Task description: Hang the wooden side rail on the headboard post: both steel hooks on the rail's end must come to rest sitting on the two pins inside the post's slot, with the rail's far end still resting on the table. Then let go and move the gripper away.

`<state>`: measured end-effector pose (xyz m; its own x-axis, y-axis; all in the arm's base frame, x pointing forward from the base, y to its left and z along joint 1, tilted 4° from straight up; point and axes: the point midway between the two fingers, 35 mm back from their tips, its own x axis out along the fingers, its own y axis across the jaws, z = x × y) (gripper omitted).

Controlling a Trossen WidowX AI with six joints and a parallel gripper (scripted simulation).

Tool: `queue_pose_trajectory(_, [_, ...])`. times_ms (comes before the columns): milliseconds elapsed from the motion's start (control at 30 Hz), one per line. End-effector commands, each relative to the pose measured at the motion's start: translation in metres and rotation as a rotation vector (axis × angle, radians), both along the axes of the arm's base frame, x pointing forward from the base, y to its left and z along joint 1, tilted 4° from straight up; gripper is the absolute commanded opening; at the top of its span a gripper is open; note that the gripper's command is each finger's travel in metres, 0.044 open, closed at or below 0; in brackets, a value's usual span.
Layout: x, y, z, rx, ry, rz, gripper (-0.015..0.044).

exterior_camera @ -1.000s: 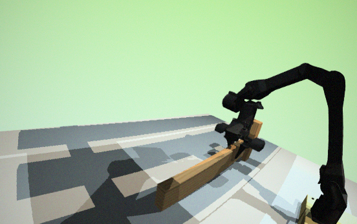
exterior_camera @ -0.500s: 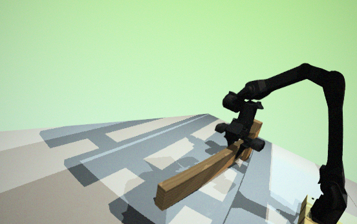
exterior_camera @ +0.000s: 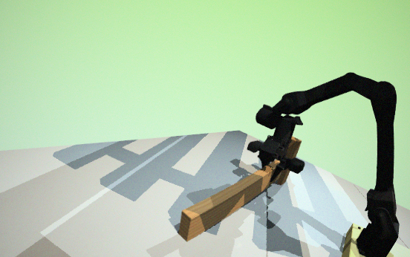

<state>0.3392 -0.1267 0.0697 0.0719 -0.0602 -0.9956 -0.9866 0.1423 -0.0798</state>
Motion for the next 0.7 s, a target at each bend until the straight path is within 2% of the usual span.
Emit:
queue_pose_trajectory(0, [0.0017, -0.0011, 0.0025, -0.002, -0.006, 0.004, 0.0000])
queue_pose_trajectory(667, [0.0002, -0.0033, 0.0003, -0.003, -0.006, 0.004, 0.0000])
